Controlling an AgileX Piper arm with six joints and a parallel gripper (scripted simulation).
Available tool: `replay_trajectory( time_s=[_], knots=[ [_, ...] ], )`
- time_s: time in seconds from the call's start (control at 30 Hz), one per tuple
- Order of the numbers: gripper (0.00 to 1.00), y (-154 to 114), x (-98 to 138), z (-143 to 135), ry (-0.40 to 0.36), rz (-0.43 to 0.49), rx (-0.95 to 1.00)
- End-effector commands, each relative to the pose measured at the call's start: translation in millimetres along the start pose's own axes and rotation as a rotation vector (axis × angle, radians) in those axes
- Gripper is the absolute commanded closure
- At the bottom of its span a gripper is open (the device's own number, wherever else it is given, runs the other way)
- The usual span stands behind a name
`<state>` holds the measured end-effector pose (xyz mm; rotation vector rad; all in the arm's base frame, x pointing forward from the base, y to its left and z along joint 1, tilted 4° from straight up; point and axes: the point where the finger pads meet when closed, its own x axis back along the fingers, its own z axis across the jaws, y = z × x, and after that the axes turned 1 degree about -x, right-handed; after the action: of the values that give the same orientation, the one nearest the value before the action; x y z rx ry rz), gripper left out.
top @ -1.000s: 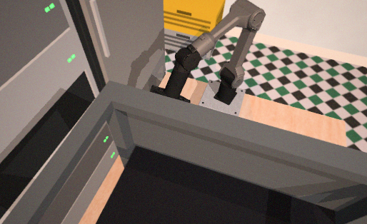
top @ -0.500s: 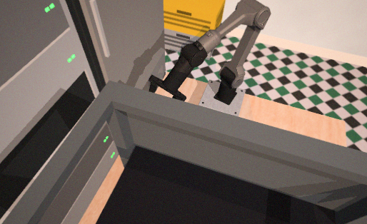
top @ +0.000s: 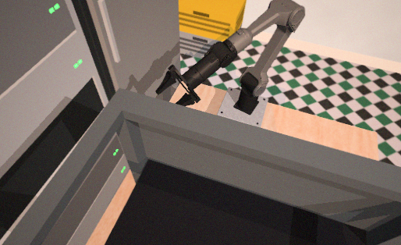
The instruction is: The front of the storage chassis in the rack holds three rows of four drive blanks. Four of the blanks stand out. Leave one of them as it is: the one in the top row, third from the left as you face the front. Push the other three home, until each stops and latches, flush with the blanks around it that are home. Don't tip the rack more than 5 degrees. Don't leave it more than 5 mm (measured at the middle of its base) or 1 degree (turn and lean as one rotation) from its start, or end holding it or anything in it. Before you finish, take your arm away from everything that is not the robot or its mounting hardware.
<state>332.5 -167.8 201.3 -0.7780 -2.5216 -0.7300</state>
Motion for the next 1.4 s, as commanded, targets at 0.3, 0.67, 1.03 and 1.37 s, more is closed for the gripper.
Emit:
replay_trajectory(
  time_s=[0.3, 0.67, 1.03, 1.37],
  knots=[
    [0.0, 37.8, 34.2, -22.5, -0.184, -0.191, 0.162],
    [0.0, 91.0, 86.8, -8.6, -0.296, -0.471, 0.363],
    [0.0, 117.9, 121.4, 21.6, -0.301, -0.651, 0.488],
    [0.0, 128.3, 139.2, 42.7, -0.284, -0.742, 0.552]
  ],
)
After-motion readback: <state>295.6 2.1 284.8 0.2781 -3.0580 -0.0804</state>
